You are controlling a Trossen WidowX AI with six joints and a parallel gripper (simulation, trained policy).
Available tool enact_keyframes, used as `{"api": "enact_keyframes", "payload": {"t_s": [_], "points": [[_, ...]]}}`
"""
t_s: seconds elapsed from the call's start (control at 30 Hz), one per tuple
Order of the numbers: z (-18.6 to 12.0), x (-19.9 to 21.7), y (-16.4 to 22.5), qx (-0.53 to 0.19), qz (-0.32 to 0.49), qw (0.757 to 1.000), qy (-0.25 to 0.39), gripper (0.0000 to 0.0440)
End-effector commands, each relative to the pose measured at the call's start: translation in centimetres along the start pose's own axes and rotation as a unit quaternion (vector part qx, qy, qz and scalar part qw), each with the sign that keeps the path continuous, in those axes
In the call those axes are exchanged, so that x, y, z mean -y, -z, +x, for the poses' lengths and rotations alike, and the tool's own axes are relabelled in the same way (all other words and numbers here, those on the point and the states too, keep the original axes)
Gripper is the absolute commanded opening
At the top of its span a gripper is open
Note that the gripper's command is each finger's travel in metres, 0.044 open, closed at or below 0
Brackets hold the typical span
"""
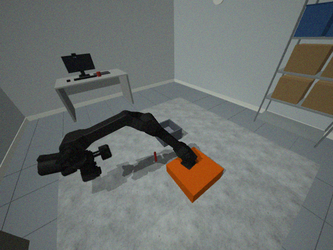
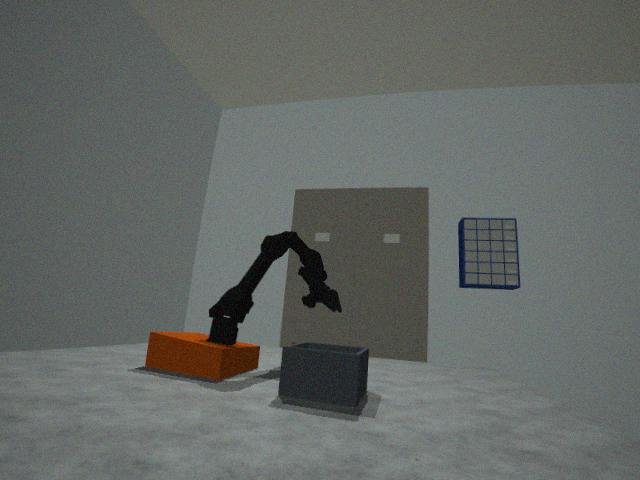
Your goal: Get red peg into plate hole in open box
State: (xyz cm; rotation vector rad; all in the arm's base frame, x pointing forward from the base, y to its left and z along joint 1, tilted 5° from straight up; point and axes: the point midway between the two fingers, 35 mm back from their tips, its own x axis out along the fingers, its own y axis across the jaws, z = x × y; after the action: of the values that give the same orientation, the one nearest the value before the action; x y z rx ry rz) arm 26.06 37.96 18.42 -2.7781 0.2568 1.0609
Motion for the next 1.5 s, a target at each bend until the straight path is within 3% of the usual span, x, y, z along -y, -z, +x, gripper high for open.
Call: {"api": "enact_keyframes", "payload": {"t_s": [0.0,0.33,0.7,1.07,1.47], "points": [[0.4,-1.0,0.5,0.017,0.062,0.998,-0.006,0.044],[1.2,-4.1,1.9,0.05,0.23,0.972,-0.031,0.044],[2.0,-7.7,2.6,0.073,0.405,0.908,-0.074,0.044],[2.7,-11.7,2.3,0.079,0.561,0.813,-0.133,0.044],[3.2,-16.2,1.3,0.06,0.704,0.677,-0.206,0.044]]}}
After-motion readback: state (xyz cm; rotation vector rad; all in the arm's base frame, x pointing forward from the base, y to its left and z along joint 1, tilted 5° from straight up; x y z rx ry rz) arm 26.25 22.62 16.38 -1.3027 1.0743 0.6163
